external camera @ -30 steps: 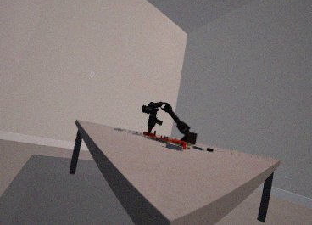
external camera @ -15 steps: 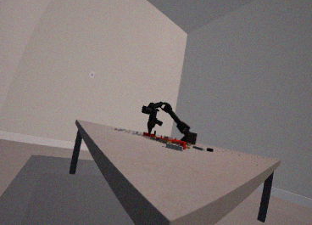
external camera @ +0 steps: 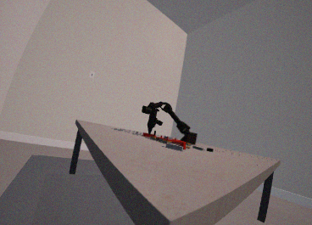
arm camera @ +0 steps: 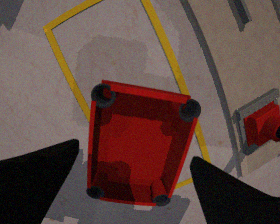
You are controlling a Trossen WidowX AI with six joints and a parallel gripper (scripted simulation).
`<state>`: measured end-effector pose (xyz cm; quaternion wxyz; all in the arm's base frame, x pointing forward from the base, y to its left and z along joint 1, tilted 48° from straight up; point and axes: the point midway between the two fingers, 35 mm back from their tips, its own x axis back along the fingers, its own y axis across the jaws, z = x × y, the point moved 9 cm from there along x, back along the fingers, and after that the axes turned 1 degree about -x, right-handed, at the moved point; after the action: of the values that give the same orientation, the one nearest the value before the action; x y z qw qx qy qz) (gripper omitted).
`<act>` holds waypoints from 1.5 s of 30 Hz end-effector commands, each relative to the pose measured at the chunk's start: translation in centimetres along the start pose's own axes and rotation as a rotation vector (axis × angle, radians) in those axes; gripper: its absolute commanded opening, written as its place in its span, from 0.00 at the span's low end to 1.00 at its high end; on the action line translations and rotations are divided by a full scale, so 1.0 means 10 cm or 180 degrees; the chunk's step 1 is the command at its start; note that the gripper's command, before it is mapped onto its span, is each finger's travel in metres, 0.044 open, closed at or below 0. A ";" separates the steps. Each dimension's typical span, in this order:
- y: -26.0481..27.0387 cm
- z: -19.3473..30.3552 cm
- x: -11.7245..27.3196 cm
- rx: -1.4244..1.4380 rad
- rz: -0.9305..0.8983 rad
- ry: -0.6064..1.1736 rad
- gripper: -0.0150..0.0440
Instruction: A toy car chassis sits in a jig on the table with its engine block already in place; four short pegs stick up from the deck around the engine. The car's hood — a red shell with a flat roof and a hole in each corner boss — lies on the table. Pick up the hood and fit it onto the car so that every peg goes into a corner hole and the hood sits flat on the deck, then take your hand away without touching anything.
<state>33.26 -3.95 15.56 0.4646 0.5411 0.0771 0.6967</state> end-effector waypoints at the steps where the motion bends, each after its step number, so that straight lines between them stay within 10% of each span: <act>1: -0.02 0.01 0.13 -0.0010 0.0010 0.0007 1.00; 8: -0.02 -0.02 0.79 -0.0006 -0.0011 0.0028 1.00; 24: -0.05 -0.01 0.70 -0.0041 0.0025 0.0080 1.00; 45: -0.74 -0.38 0.17 -0.4930 0.2150 0.0728 1.00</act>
<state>35.63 2.26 13.15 0.5183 0.2116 -0.2707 0.7832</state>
